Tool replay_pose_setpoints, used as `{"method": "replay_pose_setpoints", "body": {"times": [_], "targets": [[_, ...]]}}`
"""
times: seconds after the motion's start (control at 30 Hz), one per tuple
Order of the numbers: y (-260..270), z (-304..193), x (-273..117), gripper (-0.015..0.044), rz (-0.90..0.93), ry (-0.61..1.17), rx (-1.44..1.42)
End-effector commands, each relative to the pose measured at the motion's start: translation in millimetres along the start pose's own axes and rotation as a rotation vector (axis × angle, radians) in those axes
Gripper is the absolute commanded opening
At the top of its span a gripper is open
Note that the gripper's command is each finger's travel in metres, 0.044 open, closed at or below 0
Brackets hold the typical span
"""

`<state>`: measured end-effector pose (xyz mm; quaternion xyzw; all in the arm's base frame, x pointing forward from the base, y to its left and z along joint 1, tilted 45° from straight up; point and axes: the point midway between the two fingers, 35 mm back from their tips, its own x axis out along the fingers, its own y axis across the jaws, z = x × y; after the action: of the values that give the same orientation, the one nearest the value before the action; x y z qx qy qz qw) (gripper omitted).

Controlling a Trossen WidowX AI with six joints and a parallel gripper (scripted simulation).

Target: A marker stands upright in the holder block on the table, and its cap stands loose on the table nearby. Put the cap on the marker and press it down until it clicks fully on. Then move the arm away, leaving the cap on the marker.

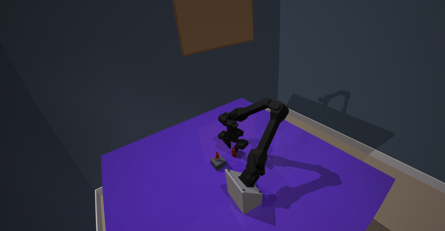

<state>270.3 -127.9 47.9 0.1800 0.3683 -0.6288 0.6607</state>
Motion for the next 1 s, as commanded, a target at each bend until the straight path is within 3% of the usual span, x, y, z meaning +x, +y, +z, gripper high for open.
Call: {"method": "replay_pose_setpoints", "body": {"times": [0.0,0.43,0.53,0.9,0.97], "targets": [[-2.5,-1.7,8.7,0.0241,-0.007,-0.003,-0.011],[-4.3,-1.6,26.6,0.0241,-0.008,-0.005,-0.011],[-4.4,-1.9,26.6,0.0163,-0.008,-0.005,-0.011],[-3.5,-1.9,26.6,0.0089,-0.008,-0.005,-0.011],[-3.2,-1.9,24.9,0.0037,-0.008,-0.005,-0.011]]}}
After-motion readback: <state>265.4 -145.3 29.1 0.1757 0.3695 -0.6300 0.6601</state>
